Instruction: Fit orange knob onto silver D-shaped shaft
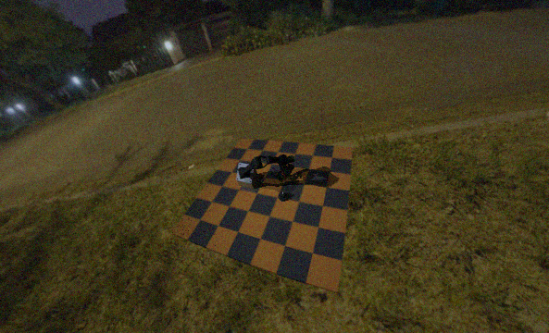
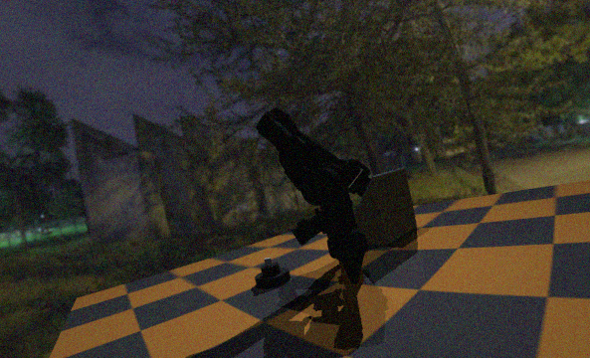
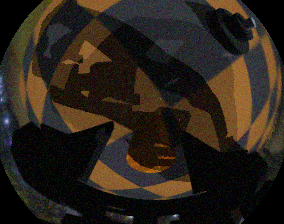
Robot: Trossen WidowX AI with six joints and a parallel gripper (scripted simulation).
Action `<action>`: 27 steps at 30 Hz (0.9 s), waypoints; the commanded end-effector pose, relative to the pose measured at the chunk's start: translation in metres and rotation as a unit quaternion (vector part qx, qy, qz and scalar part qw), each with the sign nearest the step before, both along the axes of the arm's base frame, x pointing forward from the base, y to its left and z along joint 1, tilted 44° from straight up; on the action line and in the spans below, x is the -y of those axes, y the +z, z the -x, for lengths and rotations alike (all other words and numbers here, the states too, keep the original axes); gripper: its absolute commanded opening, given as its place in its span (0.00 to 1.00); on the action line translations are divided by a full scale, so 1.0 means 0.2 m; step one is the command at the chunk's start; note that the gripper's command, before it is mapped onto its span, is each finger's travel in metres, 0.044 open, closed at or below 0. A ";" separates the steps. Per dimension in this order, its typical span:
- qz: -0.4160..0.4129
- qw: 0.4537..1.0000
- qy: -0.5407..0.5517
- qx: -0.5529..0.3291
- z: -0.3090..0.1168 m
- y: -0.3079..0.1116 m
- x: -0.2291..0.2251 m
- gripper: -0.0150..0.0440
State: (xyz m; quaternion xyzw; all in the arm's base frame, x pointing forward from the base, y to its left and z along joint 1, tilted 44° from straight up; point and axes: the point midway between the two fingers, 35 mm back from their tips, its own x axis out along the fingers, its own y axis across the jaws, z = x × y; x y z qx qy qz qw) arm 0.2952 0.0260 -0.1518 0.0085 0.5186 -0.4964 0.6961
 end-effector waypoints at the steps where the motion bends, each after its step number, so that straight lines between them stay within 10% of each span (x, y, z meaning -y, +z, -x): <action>1: 0.003 1.000 0.002 -0.004 0.01 -0.02 0.03 1.00; 11: 0.003 1.000 0.002 -0.004 0.01 -0.02 0.03 0.56; 27: -0.001 1.000 0.003 -0.004 -0.03 0.15 -0.17 0.25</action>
